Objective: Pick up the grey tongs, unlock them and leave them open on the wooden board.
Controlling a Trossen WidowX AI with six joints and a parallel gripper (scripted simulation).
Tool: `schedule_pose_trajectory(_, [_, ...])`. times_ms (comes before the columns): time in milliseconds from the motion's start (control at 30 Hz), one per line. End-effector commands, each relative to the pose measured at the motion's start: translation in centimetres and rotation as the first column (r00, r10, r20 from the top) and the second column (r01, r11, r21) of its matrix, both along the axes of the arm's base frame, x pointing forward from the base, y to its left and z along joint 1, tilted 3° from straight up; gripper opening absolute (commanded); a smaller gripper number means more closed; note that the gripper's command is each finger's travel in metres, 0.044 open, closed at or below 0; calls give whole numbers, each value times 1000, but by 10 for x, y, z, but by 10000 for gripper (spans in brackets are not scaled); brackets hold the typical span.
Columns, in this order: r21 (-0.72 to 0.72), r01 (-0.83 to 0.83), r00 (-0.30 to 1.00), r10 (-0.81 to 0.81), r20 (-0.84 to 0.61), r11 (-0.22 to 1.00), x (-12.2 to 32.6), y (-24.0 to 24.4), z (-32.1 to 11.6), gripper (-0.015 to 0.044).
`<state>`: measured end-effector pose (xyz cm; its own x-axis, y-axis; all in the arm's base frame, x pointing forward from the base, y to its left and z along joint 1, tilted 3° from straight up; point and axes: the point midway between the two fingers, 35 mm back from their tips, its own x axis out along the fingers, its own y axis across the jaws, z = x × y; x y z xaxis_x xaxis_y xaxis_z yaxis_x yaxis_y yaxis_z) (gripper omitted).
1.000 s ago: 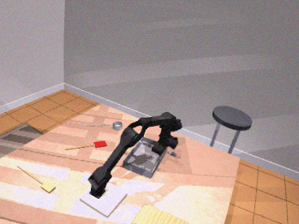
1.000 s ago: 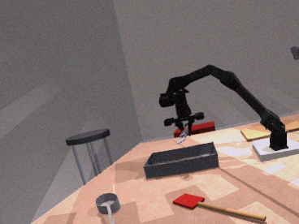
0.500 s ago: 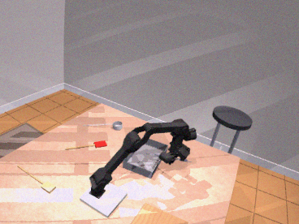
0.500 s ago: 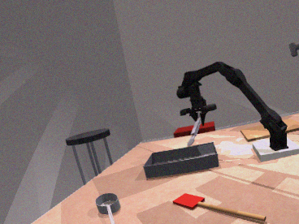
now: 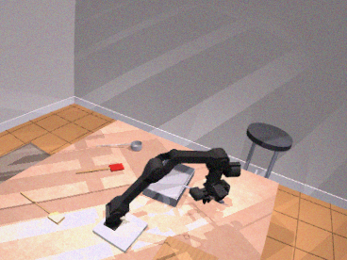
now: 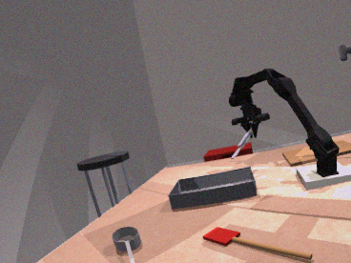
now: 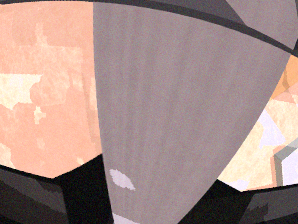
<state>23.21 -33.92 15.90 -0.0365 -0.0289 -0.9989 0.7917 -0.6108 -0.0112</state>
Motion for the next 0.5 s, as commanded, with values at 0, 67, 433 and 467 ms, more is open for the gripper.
schedule_pose_trajectory(0, [-13, 87, 996, -87, 4, 996, -28, -13, 12, -150])
schedule_pose_trajectory(67, [-14, 112, 994, -112, 4, 994, -37, -16, 14, -150])
schedule_pose_trajectory(433, [-17, 191, 982, -191, 7, 981, -65, -26, 16, -150])
schedule_pose_trajectory(467, [-17, 210, 978, -210, 8, 978, -71, -28, 16, -150])
